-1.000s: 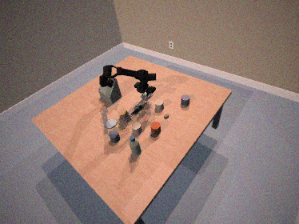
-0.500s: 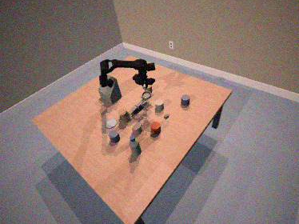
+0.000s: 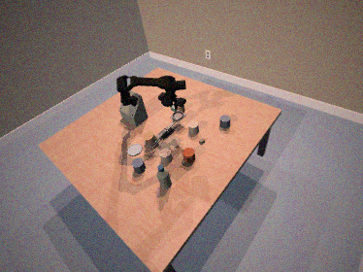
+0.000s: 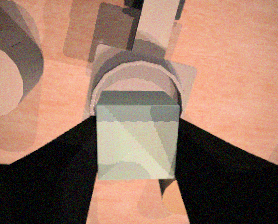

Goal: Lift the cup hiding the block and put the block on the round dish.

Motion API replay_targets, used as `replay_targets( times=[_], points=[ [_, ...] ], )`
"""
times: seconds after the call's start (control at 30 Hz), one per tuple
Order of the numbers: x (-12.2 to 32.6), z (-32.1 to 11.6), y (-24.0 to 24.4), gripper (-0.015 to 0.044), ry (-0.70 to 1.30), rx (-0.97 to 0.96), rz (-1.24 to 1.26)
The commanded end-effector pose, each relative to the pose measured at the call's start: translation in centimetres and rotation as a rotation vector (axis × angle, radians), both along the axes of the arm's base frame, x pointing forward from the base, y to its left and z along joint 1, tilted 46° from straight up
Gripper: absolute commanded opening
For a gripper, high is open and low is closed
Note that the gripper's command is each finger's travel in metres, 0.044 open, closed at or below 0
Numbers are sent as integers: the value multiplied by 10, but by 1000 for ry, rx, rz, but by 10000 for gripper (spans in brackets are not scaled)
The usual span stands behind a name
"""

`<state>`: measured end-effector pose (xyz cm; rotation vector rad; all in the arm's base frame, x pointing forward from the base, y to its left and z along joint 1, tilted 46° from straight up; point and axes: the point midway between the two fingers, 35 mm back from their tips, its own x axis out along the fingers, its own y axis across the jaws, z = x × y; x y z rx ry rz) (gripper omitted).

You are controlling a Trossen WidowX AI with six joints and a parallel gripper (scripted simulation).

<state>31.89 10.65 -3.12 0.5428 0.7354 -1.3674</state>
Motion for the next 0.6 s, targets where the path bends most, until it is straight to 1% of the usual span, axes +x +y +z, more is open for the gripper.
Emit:
replay_targets(
  times=[0.0, 0.57],
  points=[
    [7, 11, -14, 0, -2, 16, 5],
    [23, 61, -95, 0, -15, 71, 16]
  ],
)
